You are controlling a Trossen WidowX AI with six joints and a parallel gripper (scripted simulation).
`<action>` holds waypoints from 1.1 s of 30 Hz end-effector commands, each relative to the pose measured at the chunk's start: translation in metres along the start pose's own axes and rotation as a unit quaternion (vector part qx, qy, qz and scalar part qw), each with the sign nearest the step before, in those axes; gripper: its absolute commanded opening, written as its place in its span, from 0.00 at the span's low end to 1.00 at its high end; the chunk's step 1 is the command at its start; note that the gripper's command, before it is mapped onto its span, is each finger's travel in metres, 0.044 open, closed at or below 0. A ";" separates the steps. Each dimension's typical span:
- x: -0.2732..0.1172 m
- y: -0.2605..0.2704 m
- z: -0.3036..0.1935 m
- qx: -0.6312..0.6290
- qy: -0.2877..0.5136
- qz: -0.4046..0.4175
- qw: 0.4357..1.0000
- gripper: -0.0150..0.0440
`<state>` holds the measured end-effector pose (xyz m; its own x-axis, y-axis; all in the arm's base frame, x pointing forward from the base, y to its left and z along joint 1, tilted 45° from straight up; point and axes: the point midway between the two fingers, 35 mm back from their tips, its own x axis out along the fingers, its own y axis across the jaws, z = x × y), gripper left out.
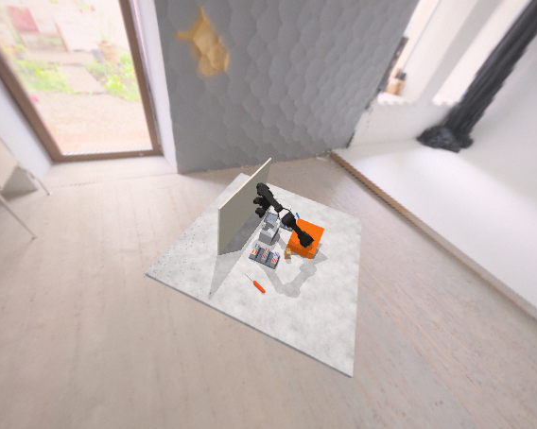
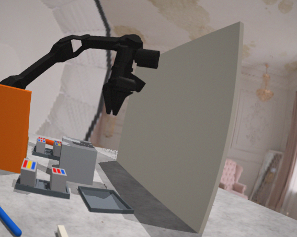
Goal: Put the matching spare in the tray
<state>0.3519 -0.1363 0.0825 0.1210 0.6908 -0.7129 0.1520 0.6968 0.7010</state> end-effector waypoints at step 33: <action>0.061 0.223 -0.146 -0.745 -0.005 0.008 0.667 1.00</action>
<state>0.2616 0.0793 0.1967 0.1163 0.6950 -0.7095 -0.9810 0.1922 0.0275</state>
